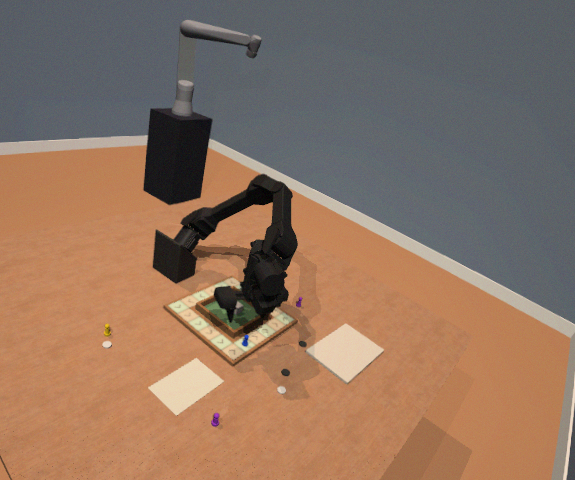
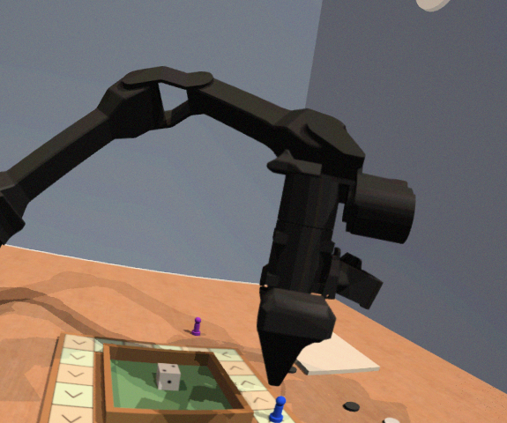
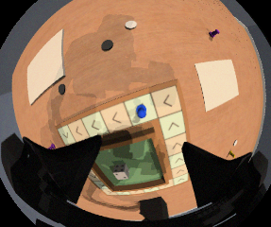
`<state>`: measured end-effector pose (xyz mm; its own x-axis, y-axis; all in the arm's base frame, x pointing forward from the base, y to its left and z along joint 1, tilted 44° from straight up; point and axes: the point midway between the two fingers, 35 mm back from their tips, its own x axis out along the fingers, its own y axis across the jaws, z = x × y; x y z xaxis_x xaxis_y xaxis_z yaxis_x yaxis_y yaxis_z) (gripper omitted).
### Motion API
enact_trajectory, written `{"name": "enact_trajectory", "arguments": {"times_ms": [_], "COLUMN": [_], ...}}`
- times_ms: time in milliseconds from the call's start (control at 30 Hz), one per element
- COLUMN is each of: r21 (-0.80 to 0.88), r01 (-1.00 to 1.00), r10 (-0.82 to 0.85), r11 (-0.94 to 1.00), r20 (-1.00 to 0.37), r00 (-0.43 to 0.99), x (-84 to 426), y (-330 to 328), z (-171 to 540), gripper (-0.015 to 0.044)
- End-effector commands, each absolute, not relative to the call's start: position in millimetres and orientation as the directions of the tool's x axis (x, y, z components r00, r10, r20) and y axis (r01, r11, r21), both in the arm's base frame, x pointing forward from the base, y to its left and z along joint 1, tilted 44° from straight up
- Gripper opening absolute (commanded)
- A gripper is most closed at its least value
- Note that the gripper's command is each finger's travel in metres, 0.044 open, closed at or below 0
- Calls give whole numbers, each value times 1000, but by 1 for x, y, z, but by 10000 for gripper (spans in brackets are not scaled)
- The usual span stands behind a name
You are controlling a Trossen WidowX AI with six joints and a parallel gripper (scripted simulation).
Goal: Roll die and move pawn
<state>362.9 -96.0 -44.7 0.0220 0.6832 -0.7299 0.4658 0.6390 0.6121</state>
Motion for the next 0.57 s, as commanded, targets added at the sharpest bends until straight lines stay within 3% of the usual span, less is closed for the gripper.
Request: {"name": "enact_trajectory", "arguments": {"times_ms": [0, 233, 267, 533], "r21": [625, 664, 648, 648], "r01": [411, 237, 298, 298], "r10": [678, 680, 671, 671], "r11": [663, 710, 700, 700], "r20": [-735, -733, -740, -740], "r00": [23, 16, 33, 33], "x": [324, 227, 264, 264], "y": [-109, -105, -114, -114], "z": [-18, 32, 18, 18], "gripper": [440, 440, 440, 440]}}
